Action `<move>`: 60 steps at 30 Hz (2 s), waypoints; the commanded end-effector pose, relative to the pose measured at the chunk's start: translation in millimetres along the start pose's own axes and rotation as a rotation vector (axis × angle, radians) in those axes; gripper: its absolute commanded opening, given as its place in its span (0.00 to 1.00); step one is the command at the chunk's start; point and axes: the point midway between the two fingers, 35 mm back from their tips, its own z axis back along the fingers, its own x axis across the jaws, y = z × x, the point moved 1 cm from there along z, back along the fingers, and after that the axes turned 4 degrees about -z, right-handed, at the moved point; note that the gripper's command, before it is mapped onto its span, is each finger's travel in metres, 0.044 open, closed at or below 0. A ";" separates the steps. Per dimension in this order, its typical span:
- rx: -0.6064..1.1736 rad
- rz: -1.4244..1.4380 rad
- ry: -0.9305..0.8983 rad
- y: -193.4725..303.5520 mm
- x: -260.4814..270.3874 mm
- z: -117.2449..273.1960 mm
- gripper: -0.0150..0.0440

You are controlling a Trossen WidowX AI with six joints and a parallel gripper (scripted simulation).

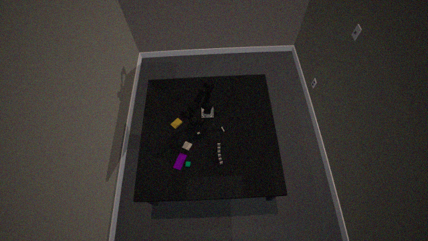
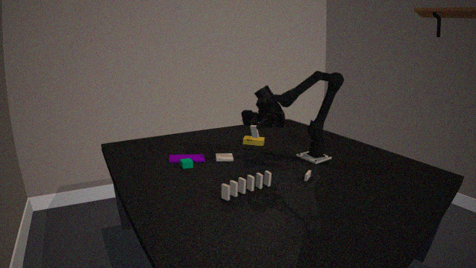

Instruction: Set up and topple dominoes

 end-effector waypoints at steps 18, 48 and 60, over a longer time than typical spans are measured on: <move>-0.174 0.119 -0.079 15.5 28.8 26.0 0.44; -0.173 0.121 -0.077 46.6 10.9 11.1 0.44; -0.173 0.121 -0.077 69.3 5.2 2.6 0.44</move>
